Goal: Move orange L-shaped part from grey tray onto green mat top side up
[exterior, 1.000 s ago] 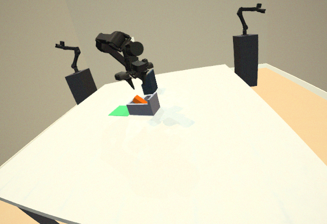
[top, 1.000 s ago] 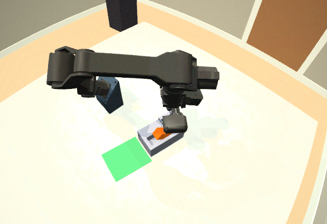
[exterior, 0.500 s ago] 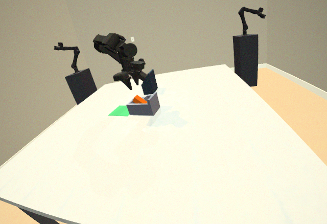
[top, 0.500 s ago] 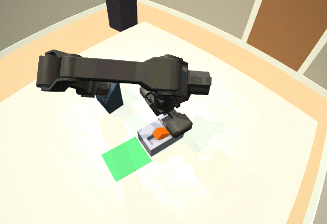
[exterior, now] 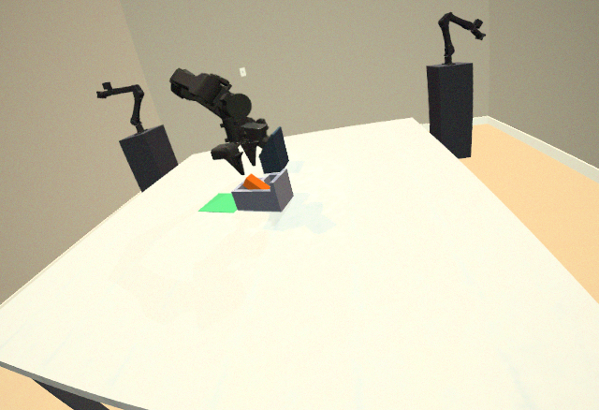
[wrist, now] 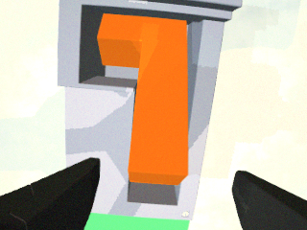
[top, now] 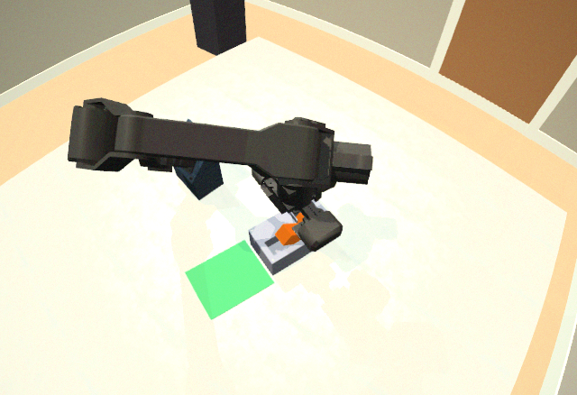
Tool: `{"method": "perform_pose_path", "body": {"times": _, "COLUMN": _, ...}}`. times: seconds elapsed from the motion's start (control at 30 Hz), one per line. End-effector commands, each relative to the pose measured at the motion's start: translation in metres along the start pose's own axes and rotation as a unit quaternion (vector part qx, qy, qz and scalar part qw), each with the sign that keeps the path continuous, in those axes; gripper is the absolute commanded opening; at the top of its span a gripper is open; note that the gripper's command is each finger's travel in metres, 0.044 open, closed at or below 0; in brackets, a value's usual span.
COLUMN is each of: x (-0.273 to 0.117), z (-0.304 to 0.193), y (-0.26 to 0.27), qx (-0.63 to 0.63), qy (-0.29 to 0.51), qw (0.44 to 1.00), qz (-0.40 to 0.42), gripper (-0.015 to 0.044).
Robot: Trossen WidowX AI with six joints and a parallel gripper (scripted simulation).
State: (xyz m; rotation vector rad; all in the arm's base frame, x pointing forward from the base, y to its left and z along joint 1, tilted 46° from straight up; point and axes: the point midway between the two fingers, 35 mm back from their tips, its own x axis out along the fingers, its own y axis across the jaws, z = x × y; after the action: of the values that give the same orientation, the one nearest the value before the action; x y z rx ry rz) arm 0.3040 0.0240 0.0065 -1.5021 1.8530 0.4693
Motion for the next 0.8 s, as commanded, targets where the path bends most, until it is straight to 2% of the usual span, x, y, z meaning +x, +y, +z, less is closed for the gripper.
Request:
{"method": "perform_pose_path", "body": {"times": 0.0, "x": 0.008, "z": -0.001, "y": 0.001, "qx": -0.004, "qy": 0.004, "qw": 1.000, "qz": 0.000, "gripper": 0.0280}}
{"method": "perform_pose_path", "body": {"times": 0.77, "x": 0.045, "z": -0.002, "y": 0.001, "qx": -0.004, "qy": 0.004, "qw": 1.000, "qz": 0.000, "gripper": 0.0280}}
